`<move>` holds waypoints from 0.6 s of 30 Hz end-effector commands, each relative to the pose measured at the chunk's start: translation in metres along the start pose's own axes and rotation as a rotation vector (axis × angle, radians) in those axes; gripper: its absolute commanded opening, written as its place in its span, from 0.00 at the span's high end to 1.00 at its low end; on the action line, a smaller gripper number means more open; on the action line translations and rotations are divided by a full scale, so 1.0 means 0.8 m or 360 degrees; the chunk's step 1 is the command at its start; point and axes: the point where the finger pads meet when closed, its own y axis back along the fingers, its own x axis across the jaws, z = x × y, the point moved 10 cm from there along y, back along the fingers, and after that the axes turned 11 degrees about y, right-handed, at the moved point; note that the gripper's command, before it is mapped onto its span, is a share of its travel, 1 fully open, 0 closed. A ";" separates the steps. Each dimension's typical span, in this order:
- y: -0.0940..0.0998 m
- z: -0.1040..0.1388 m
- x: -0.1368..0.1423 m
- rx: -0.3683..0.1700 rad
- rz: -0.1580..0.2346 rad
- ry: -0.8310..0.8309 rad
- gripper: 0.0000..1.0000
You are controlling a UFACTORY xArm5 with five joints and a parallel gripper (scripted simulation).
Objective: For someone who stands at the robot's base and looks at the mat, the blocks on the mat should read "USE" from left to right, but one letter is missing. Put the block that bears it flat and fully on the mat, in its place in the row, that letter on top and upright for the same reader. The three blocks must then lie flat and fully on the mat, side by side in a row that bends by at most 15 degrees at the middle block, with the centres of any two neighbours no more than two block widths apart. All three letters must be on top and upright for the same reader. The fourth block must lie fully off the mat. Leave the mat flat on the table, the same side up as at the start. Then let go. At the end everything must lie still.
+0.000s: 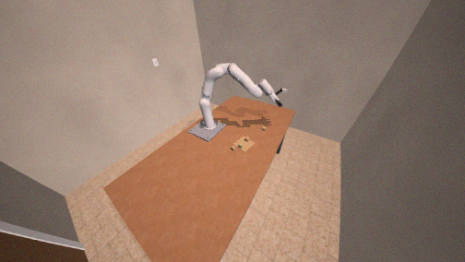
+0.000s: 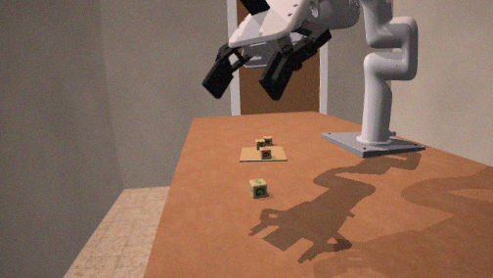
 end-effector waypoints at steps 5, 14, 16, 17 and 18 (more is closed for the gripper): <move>-0.036 0.030 0.039 -0.0372 -0.0030 0.0086 0.00; -0.058 0.071 0.075 -0.0733 -0.0111 0.0152 0.00; -0.060 0.079 0.082 -0.0800 -0.0133 0.0163 0.00; -0.061 0.083 0.085 -0.0832 -0.0144 0.0168 0.00; -0.061 0.083 0.085 -0.0832 -0.0144 0.0168 0.00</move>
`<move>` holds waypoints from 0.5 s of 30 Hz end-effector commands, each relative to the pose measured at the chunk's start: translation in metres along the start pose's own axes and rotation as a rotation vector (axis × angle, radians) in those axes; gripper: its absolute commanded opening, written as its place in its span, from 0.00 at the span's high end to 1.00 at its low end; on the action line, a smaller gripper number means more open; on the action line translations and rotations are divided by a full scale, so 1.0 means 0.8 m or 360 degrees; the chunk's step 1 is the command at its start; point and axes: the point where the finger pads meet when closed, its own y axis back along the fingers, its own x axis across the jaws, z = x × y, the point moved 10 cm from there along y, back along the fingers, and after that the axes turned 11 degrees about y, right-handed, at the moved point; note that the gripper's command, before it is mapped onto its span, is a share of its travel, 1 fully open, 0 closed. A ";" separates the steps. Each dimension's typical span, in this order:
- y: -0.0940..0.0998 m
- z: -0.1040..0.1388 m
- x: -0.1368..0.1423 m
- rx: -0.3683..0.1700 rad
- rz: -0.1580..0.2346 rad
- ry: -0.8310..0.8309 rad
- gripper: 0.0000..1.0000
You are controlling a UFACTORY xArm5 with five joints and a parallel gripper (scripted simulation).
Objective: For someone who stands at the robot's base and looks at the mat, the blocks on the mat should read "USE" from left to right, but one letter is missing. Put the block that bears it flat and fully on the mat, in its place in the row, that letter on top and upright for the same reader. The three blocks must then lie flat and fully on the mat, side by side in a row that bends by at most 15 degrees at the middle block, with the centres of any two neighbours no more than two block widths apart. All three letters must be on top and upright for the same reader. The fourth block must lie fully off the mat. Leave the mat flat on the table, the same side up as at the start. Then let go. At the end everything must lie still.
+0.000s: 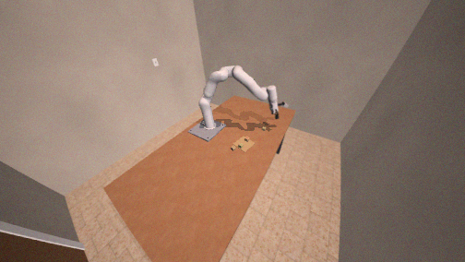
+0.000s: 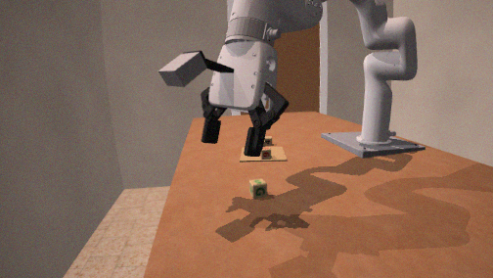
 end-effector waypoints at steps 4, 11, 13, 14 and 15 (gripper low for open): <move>-0.018 0.021 0.022 -0.0231 -0.0084 0.0048 0.00; -0.018 0.021 0.023 -0.0237 -0.0087 0.0049 0.00; -0.018 0.021 0.023 -0.0237 -0.0087 0.0049 0.00; -0.018 0.021 0.023 -0.0237 -0.0087 0.0049 0.00; -0.018 0.021 0.023 -0.0237 -0.0087 0.0049 0.00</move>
